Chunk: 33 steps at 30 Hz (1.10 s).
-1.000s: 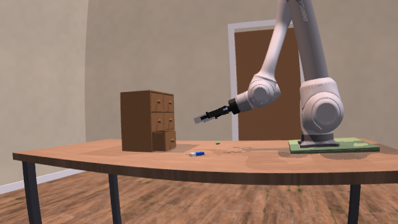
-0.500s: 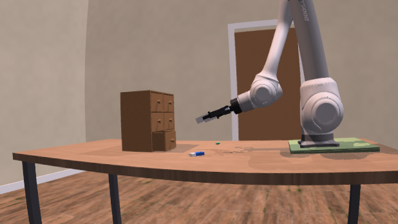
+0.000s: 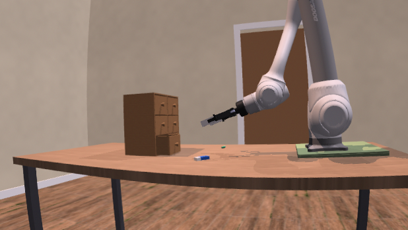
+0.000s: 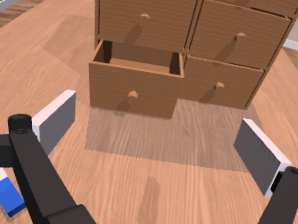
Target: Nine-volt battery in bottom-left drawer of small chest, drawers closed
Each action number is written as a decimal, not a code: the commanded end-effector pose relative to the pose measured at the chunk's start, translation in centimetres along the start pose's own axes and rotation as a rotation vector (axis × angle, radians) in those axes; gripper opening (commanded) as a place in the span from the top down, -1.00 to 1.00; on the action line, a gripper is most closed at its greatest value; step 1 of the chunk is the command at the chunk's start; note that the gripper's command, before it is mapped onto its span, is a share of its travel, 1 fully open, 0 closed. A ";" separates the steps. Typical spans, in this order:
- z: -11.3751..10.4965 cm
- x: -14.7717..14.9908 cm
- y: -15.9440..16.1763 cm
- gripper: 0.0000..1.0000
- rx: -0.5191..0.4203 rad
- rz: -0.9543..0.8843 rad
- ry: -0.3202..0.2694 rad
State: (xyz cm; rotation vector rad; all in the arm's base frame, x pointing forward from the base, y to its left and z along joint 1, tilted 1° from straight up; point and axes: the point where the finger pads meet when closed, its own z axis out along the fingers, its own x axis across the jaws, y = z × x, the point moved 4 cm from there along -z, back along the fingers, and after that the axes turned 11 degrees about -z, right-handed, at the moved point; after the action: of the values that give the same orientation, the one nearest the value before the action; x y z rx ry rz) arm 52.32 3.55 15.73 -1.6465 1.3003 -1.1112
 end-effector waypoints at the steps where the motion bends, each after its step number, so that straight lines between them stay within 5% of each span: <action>1: 0.0 0.0 -0.1 -1.00 -0.010 0.000 -0.002; 15: -0.1 0.1 -0.6 -1.00 -0.090 0.000 -0.018; 33: -0.2 0.4 -2.2 -1.00 -0.321 0.000 -0.063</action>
State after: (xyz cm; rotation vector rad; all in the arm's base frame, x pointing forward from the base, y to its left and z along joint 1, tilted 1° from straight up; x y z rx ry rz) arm 52.79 3.57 17.71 -1.8642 1.4768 -0.9161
